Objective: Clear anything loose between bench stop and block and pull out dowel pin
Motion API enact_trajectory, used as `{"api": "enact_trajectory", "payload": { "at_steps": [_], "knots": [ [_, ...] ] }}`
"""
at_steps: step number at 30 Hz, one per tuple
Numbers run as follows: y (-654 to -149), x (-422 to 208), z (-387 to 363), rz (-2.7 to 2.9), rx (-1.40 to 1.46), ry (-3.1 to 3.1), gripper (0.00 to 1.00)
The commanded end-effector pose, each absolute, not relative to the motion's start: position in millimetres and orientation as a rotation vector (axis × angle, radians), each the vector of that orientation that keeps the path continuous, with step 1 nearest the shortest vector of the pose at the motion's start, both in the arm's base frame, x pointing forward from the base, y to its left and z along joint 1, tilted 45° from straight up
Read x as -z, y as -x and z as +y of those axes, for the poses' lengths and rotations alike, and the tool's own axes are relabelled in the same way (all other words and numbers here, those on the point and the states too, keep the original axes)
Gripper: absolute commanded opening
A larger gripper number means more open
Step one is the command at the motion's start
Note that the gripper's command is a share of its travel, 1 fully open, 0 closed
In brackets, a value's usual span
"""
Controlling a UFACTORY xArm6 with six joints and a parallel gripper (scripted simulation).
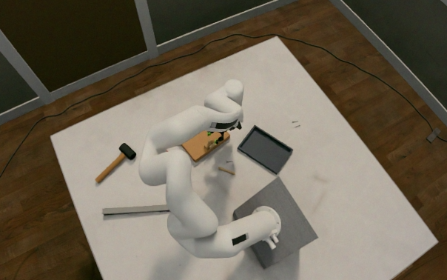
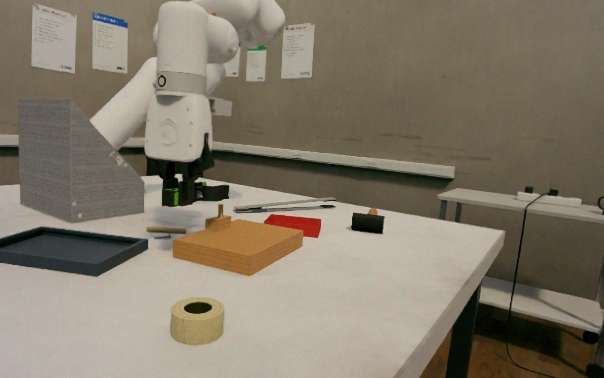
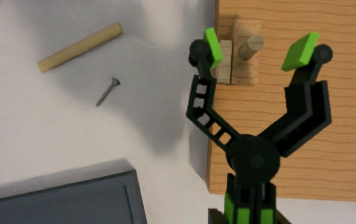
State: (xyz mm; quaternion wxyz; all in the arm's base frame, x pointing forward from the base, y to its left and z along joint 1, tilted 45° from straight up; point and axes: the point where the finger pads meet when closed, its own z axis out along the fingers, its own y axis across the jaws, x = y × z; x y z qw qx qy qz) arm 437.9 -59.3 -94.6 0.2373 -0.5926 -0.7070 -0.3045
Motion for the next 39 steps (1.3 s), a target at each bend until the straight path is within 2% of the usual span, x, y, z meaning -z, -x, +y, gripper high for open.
{"api": "enact_trajectory", "payload": {
  "at_steps": [1, 39],
  "knots": [
    [-439.9, 93.2, -60.1, -1.928, 0.831, 1.636, 0.27],
    [-440.2, 97.0, -56.2, -1.926, 0.830, 1.638, 0.27]
  ]
}}
